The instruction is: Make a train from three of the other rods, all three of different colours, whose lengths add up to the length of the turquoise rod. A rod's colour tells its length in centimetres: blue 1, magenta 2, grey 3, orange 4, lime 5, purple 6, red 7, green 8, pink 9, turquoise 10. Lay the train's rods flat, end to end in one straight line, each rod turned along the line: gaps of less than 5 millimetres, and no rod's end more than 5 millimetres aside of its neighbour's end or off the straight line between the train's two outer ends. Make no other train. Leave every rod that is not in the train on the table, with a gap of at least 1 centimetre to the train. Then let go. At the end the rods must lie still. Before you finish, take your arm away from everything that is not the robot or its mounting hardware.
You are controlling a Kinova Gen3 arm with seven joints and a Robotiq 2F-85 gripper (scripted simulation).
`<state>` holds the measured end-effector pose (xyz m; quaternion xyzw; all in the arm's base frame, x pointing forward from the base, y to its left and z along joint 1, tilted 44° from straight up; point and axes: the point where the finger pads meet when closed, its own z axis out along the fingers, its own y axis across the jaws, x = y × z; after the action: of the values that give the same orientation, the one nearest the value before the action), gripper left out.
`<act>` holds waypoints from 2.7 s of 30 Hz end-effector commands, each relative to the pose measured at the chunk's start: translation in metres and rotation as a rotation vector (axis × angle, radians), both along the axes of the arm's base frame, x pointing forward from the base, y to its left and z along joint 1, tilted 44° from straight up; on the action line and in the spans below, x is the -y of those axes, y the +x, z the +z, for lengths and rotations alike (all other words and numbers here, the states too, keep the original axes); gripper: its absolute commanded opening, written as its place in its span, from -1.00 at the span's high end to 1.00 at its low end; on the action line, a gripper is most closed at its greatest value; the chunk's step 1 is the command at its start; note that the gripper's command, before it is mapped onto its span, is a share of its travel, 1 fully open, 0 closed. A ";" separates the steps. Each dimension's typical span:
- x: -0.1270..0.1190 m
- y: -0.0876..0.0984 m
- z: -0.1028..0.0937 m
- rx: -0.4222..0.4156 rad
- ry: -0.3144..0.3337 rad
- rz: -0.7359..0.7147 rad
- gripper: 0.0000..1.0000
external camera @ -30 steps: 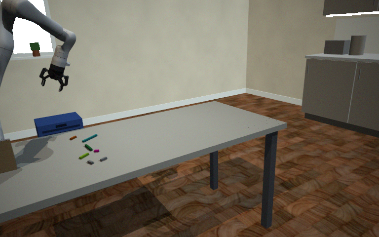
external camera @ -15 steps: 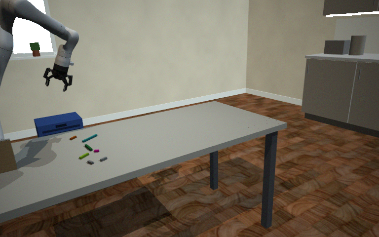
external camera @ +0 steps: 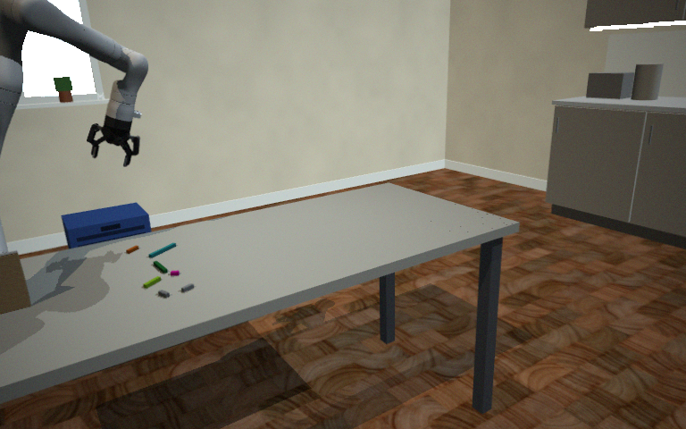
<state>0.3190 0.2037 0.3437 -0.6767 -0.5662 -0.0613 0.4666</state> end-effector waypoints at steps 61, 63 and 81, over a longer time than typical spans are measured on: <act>0.100 0.066 -0.117 0.050 -0.037 -0.148 -1.00; 0.100 0.066 -0.117 0.050 -0.037 -0.148 -1.00; 0.123 0.074 -0.146 0.057 -0.050 -0.179 -1.00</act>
<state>0.3924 0.0834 0.1989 -0.7330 -0.5217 -0.1058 0.4235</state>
